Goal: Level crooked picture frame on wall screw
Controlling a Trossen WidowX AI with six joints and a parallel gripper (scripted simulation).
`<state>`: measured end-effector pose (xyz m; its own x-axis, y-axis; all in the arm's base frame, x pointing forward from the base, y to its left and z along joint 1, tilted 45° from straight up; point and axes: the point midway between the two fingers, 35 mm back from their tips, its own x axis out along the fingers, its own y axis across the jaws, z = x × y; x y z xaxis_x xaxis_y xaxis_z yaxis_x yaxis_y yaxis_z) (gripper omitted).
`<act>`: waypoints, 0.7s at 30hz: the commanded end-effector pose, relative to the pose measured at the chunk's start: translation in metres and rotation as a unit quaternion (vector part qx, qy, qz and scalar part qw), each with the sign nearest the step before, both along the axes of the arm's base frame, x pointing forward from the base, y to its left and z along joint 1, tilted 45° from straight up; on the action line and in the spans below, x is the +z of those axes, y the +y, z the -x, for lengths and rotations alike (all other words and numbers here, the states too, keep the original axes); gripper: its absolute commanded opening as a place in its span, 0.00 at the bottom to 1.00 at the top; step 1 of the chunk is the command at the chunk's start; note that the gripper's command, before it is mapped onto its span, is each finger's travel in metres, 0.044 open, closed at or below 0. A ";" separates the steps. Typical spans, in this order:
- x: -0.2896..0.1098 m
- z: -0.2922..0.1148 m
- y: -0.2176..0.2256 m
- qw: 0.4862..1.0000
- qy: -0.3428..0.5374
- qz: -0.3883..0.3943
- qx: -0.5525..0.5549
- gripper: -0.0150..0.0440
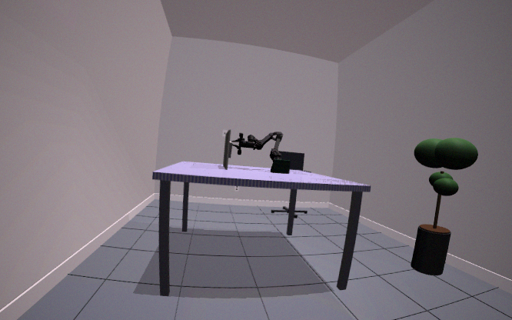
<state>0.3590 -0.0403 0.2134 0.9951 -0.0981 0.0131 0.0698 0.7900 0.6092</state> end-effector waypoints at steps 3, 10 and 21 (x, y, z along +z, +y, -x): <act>0.000 0.000 0.000 1.000 -0.001 -0.001 0.000 0.32; 0.000 0.000 0.000 1.000 -0.001 -0.001 0.000 0.25; 0.002 0.000 0.002 1.000 -0.001 -0.001 0.000 0.25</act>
